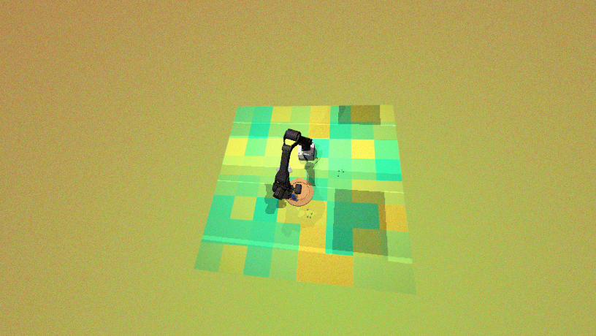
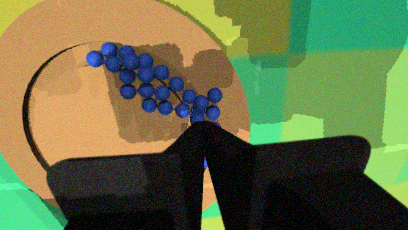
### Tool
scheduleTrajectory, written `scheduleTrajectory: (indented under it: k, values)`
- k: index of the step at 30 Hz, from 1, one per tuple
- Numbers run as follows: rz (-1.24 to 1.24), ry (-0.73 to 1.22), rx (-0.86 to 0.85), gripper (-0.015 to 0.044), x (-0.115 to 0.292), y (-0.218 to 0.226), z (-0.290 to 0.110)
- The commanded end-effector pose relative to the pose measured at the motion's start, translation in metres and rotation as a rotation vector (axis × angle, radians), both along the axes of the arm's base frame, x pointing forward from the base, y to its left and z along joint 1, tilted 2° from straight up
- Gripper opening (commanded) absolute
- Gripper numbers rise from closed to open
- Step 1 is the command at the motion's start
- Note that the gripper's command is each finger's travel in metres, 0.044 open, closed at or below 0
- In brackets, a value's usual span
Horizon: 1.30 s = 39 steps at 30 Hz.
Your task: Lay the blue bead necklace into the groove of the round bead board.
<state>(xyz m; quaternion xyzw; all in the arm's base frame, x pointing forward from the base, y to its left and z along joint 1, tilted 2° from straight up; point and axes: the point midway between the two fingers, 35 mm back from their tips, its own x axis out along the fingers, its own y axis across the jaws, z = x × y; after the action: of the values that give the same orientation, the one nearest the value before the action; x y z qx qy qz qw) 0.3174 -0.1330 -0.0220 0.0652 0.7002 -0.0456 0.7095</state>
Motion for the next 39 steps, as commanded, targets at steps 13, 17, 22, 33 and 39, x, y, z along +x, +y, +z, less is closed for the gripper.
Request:
scheduleTrajectory:
  k: [13, 17, 22, 33, 39]
  values:
    - [0.000, -0.002, 0.000, 0.0000, -0.013, 0.026, 0.001]
    - [0.000, -0.002, 0.000, 0.0000, -0.012, 0.026, -0.004]
    - [0.000, -0.002, 0.000, 0.0000, -0.012, 0.026, -0.011]
    - [0.003, -0.003, -0.001, 0.0184, -0.012, 0.026, -0.009]
    - [0.003, -0.003, -0.001, 0.0341, -0.012, 0.026, -0.009]
